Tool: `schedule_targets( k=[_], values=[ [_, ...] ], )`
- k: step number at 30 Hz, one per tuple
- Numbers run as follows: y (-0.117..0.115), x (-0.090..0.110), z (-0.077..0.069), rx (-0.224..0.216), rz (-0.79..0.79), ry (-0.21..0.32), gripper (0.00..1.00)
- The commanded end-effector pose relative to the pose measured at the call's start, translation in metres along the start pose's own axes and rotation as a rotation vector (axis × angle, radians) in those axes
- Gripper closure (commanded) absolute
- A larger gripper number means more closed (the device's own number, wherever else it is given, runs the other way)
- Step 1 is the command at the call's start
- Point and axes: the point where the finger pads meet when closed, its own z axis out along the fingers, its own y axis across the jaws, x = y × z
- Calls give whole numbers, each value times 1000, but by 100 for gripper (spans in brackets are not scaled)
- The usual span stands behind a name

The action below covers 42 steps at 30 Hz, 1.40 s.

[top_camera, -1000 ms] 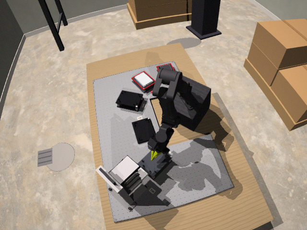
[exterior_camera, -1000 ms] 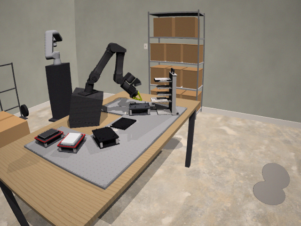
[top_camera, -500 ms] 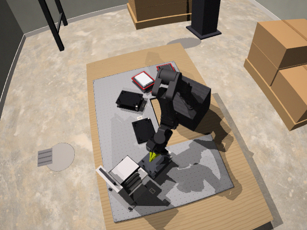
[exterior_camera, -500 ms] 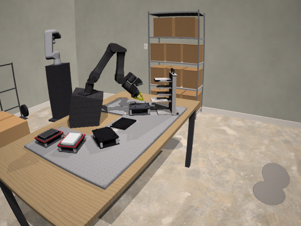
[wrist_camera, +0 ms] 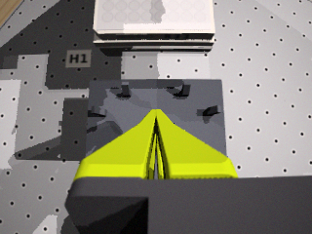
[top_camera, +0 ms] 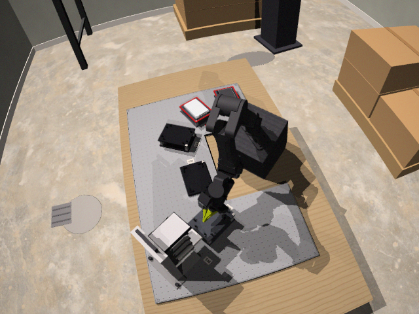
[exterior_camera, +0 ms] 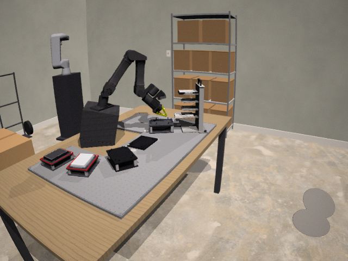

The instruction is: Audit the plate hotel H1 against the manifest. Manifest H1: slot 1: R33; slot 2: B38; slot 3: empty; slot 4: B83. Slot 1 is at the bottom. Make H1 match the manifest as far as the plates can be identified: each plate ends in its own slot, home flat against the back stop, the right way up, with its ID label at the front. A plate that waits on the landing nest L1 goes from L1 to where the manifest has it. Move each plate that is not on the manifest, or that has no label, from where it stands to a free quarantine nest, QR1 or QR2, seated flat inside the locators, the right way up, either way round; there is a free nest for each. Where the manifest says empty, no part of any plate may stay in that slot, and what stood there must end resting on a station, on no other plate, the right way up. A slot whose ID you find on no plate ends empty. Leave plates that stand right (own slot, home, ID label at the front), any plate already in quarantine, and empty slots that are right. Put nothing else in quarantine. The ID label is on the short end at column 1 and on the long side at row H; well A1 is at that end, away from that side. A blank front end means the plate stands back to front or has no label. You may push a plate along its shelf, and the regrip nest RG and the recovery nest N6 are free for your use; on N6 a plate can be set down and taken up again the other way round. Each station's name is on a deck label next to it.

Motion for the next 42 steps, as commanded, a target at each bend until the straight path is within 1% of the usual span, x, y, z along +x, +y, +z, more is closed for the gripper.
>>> schedule_targets(
  k=[1,42],
  values=[
    [-1,-4,7,4,-2,5,100],
    [-1,-20,23,3,-3,6,100]
  ],
)
